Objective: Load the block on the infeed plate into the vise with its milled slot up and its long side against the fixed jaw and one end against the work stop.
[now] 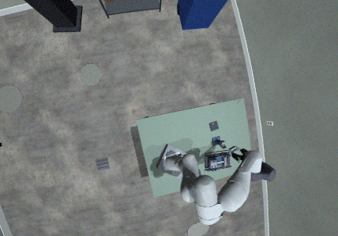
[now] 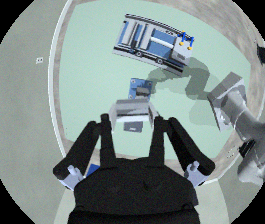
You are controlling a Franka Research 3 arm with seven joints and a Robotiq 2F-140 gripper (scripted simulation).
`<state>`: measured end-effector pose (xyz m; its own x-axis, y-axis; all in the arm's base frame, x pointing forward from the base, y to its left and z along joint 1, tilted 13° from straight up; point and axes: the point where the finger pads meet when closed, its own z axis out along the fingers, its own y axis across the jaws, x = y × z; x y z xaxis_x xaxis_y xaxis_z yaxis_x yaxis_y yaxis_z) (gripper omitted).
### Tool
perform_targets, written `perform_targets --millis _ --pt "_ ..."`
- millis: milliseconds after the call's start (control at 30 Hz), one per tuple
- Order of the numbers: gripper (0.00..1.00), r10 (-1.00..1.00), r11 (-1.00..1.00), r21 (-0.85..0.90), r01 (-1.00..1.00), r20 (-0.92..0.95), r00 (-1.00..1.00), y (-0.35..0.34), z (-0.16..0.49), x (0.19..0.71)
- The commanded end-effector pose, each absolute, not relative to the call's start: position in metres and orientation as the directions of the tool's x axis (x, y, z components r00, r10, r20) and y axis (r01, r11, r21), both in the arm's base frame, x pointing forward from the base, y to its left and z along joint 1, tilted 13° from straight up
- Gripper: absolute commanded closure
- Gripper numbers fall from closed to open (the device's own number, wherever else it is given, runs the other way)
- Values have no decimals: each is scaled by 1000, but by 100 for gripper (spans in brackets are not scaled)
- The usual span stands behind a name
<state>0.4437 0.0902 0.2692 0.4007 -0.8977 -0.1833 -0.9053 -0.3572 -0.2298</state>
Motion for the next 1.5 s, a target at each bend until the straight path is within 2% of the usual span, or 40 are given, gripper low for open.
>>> perform_targets --millis 0,467,1467 --pt "100 -838 -474 -257 -842 -162 521 87 272 446" --pt "100 -708 -638 -316 -702 -117 696 61 276 465" --pt "100 -413 -858 -336 -387 6 911 -5 257 494"
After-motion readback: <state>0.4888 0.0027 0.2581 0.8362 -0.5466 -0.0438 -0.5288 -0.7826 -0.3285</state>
